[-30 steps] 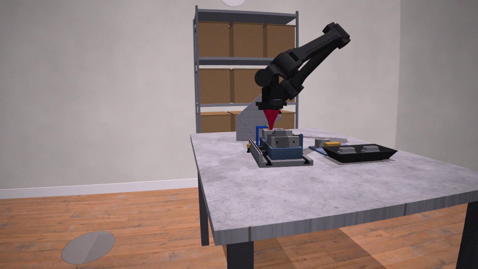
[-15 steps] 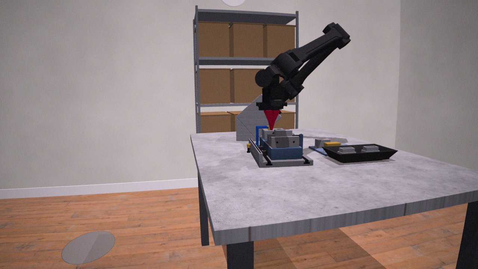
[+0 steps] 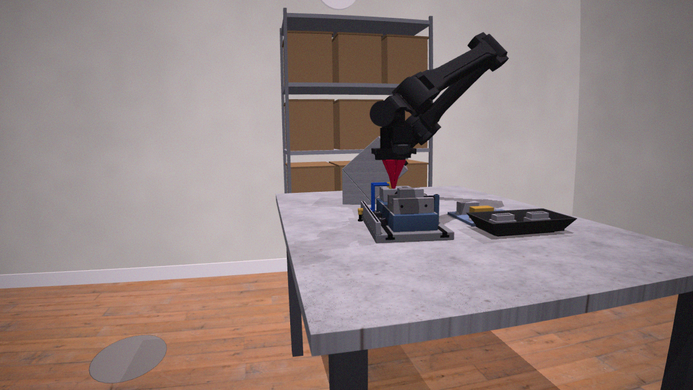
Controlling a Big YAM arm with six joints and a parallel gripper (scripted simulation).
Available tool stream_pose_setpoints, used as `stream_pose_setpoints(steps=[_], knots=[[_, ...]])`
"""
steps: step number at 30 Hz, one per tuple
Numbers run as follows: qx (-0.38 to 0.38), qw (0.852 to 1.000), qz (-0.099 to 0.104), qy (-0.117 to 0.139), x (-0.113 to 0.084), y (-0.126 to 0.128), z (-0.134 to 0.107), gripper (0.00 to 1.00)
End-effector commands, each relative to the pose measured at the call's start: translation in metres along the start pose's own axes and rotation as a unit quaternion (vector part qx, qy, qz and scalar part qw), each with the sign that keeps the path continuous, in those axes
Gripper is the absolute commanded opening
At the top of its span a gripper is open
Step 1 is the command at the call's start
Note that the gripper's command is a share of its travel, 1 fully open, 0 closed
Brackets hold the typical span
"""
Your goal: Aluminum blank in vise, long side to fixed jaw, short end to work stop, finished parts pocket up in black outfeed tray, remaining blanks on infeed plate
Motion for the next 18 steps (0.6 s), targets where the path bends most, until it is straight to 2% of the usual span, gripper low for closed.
stream_pose_setpoints(steps=[1,18], knots=[[-0.024,1.0,-0.002,-0.011,-0.0047,0.0186,0.0177,0.0],[-0.019,1.0,-0.002,-0.006,-0.0013,0.0157,0.012,0.0]])
Point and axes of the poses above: the point where the finger pads meet when closed, its own x axis out along the fingers, its own y axis across the jaws, z = x × y, the point moved 1 cm from there along -x, back along the fingers, and after that the axes turned 15 degrees about x, right-handed, at the moved point
